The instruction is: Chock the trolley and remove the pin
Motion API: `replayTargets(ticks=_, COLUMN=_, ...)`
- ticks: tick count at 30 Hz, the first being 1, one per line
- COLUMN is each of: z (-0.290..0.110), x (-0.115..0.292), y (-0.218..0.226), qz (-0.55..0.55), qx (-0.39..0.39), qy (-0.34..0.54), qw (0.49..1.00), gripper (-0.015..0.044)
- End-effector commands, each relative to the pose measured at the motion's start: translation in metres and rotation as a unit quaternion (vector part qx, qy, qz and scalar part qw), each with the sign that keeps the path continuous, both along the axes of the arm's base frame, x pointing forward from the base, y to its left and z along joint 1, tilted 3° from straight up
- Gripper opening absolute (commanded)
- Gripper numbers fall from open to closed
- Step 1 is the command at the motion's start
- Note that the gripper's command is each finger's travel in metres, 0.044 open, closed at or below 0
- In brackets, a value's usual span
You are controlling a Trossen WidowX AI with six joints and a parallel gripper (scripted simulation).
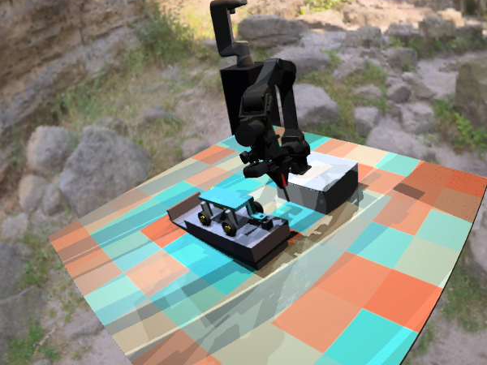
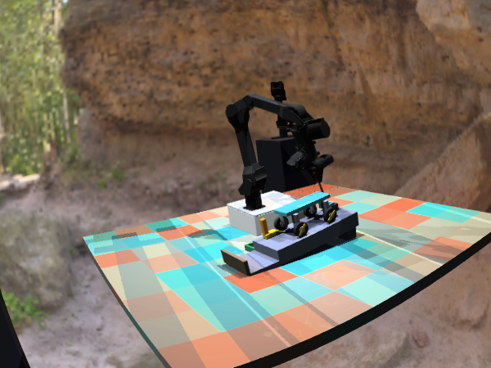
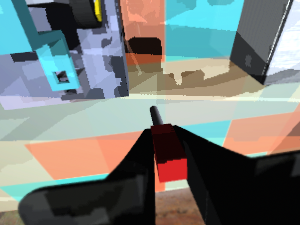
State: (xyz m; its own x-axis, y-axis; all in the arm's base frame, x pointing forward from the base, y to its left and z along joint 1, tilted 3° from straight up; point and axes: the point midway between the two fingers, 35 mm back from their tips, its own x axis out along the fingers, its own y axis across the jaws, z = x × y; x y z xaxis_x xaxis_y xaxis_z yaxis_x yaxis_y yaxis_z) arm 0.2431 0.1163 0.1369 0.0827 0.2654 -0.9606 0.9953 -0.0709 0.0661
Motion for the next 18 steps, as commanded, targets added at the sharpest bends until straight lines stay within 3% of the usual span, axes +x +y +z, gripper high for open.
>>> replayTargets(ticks=1, z=-0.003, x=-0.002, y=-0.013, qz=0.000, qx=-0.001, qy=0.004, qw=1.000, gripper=0.0000)
replayTargets(ticks=18, z=-0.010, x=0.001, y=-0.078, qz=0.000, qx=-0.004, qy=0.004, qw=1.000, gripper=0.0000)
